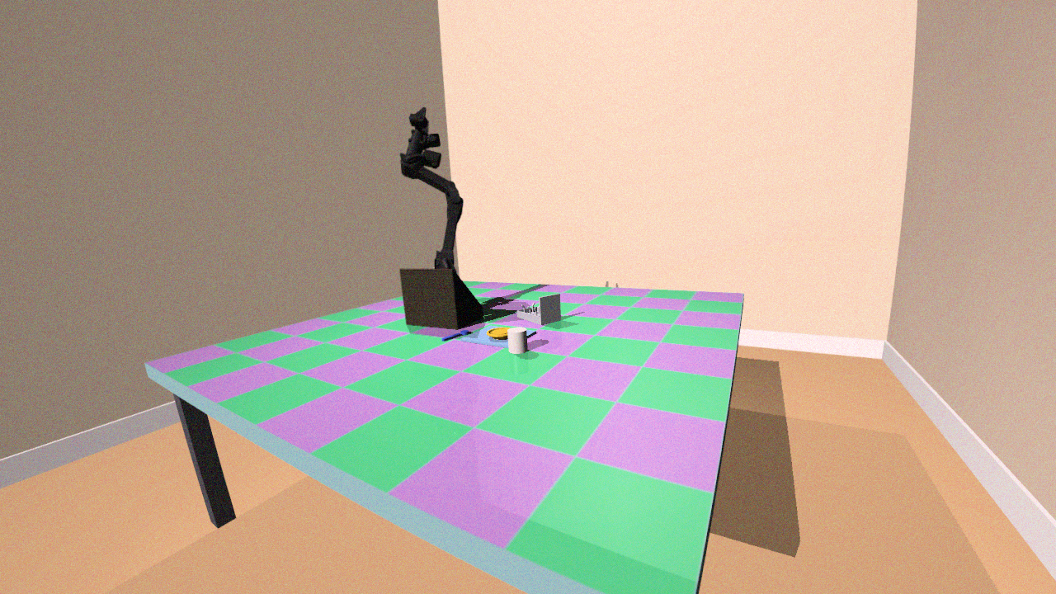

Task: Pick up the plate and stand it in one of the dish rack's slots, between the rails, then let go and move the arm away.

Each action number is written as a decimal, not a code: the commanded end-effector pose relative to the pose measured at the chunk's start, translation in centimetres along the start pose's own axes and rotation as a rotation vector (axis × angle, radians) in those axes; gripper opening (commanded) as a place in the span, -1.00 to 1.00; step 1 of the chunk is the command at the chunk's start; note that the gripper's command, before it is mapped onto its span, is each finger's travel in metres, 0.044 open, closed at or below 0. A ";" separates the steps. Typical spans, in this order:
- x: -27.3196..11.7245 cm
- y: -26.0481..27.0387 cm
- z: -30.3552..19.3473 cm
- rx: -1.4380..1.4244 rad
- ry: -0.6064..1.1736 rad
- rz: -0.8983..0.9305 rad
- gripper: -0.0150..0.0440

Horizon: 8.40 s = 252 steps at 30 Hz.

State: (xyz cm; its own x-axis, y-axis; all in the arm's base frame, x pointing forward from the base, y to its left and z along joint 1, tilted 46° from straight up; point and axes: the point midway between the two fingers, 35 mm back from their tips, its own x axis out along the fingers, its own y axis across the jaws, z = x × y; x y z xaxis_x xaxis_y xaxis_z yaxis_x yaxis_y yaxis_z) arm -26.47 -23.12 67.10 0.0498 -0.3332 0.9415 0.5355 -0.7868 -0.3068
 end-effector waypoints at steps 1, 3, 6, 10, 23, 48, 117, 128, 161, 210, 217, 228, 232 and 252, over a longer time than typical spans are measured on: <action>0.0 0.0 -0.1 0.001 0.002 0.000 0.86; 0.0 0.4 -0.5 0.013 0.015 0.003 0.86; 0.0 1.8 -2.0 0.050 0.060 0.013 0.86; -0.2 4.5 -4.5 0.116 0.139 0.037 0.86; -0.8 14.0 -8.3 0.268 0.298 0.147 0.86; -10.0 39.1 -11.8 0.537 0.730 0.609 0.86; -56.2 58.2 33.3 0.621 1.113 2.839 0.86; -60.1 51.9 39.0 0.436 1.081 3.226 0.86; -72.5 44.4 43.9 0.333 1.053 3.387 0.86; -76.6 42.8 45.5 0.335 1.053 3.389 0.64; -76.1 43.1 45.4 0.328 1.049 3.389 0.15; -71.9 45.4 44.0 0.305 1.038 3.385 -0.49; -70.0 46.1 43.5 0.310 1.042 3.384 -0.49; -63.8 48.1 41.5 0.321 1.093 3.375 -0.49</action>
State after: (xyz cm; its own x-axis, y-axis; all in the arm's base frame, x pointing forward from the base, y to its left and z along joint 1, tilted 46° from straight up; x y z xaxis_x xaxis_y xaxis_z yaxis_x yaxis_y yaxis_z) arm 31.06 -18.11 -2.46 0.0255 0.7134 -0.7003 0.0510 0.6986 0.7136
